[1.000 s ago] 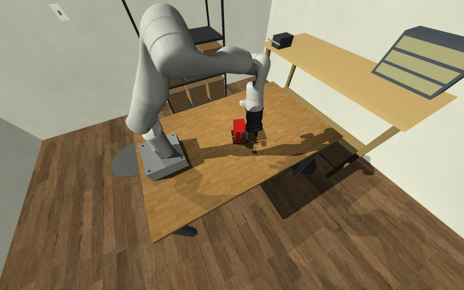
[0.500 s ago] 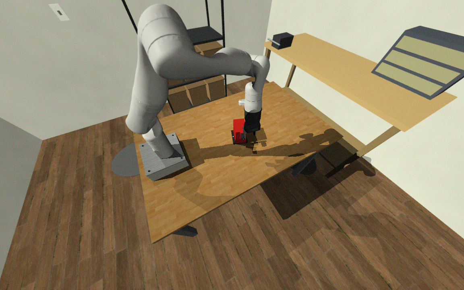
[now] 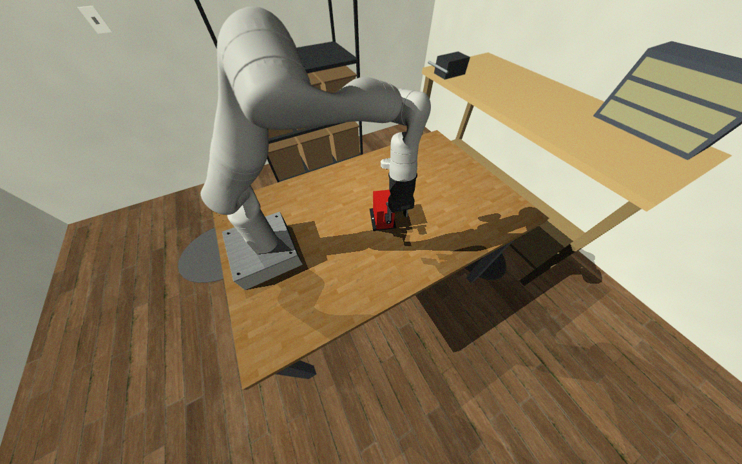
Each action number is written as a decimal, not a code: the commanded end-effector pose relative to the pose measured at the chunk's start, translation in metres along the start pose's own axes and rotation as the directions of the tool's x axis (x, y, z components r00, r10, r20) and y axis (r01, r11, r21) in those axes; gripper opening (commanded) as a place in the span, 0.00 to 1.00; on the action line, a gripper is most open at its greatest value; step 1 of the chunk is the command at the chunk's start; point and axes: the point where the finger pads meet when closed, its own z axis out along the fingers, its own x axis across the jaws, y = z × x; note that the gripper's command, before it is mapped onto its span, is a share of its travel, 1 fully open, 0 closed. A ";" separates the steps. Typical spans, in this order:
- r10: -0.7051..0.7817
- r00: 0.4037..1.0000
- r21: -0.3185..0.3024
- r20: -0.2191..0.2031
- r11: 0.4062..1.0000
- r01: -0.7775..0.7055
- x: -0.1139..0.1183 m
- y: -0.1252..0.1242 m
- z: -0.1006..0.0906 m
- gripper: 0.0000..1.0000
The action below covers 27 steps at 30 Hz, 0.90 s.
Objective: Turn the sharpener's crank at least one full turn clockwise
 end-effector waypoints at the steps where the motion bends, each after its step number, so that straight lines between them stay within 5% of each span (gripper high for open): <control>1: 0.010 1.000 0.008 -0.002 1.000 -0.010 -0.001 -0.001 -0.002 1.00; 27: 0.068 0.998 0.082 0.005 0.994 -0.068 -0.007 -0.019 -0.001 1.00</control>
